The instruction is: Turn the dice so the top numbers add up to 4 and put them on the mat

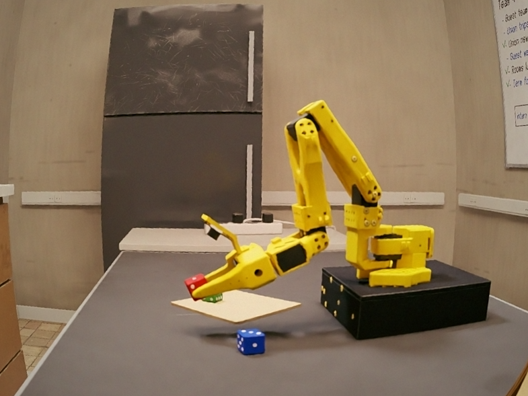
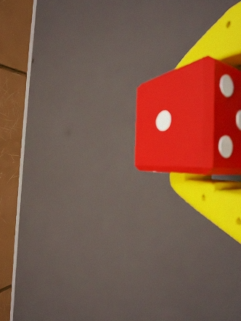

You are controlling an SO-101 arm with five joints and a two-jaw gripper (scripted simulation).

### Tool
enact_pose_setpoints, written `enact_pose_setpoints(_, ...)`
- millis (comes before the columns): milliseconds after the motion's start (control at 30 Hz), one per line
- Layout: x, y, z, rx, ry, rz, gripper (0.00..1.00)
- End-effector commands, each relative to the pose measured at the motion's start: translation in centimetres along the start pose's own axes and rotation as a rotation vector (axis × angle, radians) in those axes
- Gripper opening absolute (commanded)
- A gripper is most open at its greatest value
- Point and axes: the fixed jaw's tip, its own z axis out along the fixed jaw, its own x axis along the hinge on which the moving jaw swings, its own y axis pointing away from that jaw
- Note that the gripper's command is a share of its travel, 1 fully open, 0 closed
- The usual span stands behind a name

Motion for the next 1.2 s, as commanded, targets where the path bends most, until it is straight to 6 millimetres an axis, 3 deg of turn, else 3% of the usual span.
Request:
enact_pose_setpoints(0,0.04,-0.14,0.07,0.005,-0.004,-0.007,0.0)
enact_pose_setpoints(1167,0.35,-0.47,0.31,0.017,-0.015,-0.024,0.0)
